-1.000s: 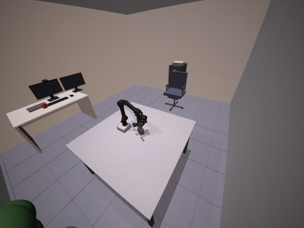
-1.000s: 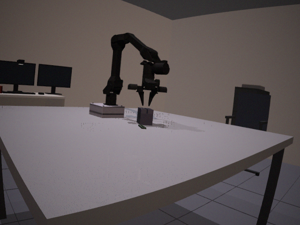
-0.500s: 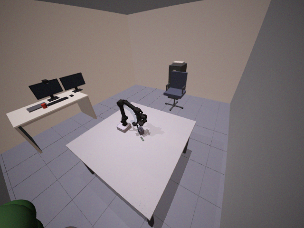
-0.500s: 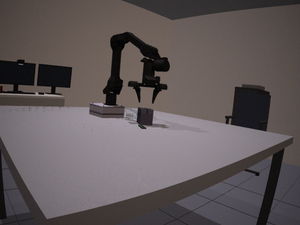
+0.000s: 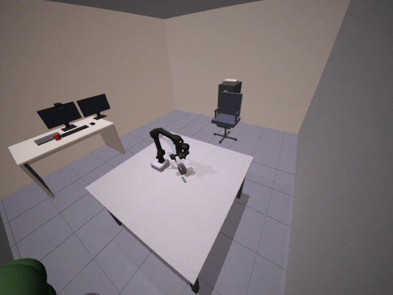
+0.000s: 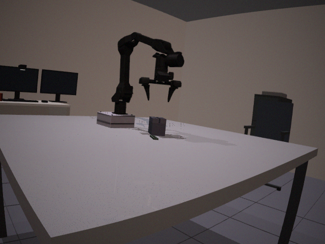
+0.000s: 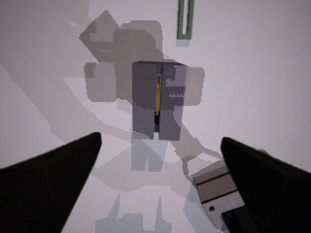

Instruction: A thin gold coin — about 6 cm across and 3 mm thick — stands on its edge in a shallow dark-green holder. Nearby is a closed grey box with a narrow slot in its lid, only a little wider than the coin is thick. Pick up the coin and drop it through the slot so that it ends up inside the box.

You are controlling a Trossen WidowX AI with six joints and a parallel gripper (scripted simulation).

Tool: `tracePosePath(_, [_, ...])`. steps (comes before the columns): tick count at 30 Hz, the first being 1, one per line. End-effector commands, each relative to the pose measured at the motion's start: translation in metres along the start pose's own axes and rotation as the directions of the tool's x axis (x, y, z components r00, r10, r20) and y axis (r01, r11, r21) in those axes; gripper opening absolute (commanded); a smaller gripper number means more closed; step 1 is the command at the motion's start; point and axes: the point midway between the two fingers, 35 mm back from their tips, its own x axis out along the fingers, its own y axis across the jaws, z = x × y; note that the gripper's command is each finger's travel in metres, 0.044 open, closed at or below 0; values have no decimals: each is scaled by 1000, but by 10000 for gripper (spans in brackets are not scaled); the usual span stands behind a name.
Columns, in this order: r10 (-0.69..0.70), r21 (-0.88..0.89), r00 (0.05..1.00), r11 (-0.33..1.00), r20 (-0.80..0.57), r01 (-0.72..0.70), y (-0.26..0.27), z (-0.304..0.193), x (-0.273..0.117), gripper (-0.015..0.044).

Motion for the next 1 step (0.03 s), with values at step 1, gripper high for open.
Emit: tracePosePath(1, [-2, 5, 1000, 1000, -2, 2, 0, 0, -1, 440])
